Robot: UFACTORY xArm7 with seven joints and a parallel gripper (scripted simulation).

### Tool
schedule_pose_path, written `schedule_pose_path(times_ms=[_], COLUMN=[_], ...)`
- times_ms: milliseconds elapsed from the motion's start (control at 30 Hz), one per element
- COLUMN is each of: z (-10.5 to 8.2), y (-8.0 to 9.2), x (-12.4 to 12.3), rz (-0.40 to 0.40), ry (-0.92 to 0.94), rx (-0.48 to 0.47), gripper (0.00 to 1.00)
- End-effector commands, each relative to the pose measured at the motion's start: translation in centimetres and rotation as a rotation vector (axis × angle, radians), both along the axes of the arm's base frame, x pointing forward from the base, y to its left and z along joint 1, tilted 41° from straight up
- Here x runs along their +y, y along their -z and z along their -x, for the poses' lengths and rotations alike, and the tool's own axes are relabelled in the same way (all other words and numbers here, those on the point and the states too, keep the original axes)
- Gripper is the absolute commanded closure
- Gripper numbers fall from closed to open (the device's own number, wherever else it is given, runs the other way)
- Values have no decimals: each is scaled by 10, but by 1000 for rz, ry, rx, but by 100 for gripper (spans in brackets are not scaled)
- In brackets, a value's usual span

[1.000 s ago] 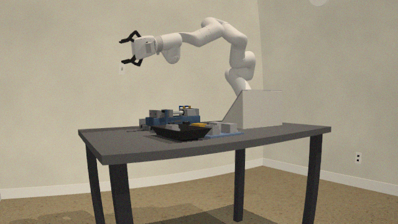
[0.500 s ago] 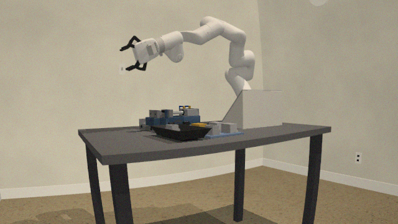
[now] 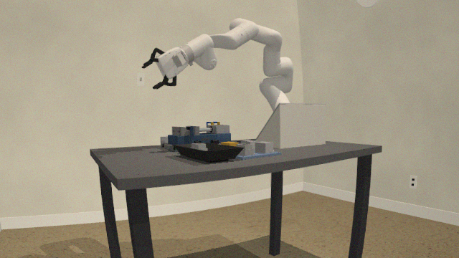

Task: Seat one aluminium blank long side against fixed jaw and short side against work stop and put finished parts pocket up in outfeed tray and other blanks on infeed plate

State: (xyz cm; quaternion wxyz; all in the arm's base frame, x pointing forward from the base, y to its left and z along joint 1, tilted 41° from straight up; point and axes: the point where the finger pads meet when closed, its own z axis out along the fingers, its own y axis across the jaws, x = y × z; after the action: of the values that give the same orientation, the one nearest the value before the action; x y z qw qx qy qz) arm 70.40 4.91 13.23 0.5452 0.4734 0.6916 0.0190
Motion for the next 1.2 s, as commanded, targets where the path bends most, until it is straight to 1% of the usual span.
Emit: schedule_pose_path(times_ms=[0,67,100,433,467,800,833,1167], z=[0,0,13,13,29,29,46,46], y=[-1,-1,17,17,35,35,52,52], x=[1,1,0,0,1,1,4,4], rz=[-3,-3,-41,-41,-76,-76,-106,-106], ry=[1,1,66,66,129,129,188,188], rx=[0,0,45,45,92,92,140,140], gripper=[0,0,0,0,0,0,0,0])
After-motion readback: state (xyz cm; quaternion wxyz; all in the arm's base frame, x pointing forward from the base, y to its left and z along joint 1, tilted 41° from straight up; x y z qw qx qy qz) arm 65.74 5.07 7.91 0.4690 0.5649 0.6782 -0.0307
